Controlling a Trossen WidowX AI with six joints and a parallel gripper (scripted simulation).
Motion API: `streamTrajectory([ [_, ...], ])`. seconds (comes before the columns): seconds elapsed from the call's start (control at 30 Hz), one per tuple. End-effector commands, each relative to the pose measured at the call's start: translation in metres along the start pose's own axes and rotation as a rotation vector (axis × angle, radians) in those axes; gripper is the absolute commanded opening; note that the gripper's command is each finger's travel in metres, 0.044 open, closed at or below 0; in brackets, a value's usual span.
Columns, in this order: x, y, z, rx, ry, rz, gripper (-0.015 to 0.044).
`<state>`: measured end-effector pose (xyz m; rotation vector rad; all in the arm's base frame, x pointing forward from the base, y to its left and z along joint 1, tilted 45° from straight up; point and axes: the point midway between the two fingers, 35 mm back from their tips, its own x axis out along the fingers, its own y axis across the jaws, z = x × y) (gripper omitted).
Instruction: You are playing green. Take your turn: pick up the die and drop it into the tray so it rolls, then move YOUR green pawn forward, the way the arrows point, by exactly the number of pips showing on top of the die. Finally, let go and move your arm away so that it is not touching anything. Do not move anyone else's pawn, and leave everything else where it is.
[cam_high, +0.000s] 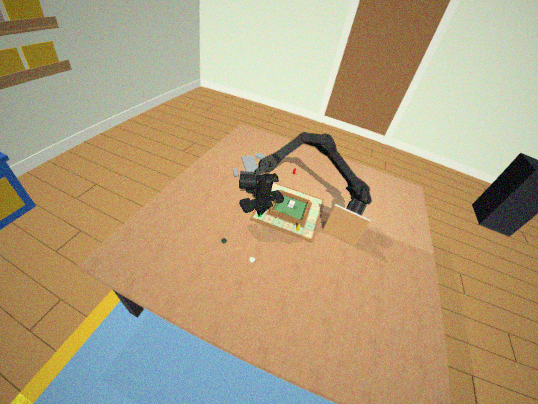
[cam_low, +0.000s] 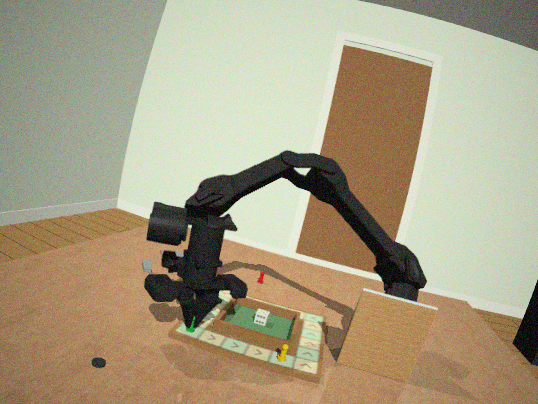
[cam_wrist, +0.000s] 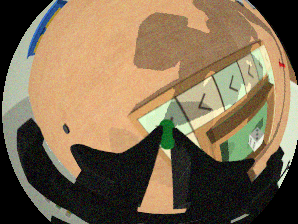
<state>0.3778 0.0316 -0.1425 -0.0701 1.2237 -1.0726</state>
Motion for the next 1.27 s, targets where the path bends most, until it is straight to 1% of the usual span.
streamTrajectory([
  [0.0,-0.001,0.001,0.0,0.0,-0.002,0.002,0.0079],
  [0.23,-0.004,0.001,0.0,-0.001,-0.002,0.002,0.0263],
  [0.37,-0.049,0.001,0.0,-0.006,-0.002,0.002,0.0368],
  [0.47,-0.052,0.001,-0.001,-0.007,-0.002,0.002,0.044],
  [0.53,-0.053,0.0,-0.001,-0.013,-0.002,0.002,0.044],
  [0.6,-0.066,-0.013,-0.005,-0.06,-0.001,0.004,0.044],
  [0.8,-0.112,-0.081,-0.03,-0.279,0.004,0.006,0.044],
  [0.97,-0.132,-0.143,-0.055,-0.46,0.006,0.003,0.044],
  [1.0,-0.128,-0.112,-0.041,-0.364,-0.004,0.016,0.044],
  [1.23,-0.128,-0.112,-0.041,-0.364,-0.004,0.016,0.044],
])
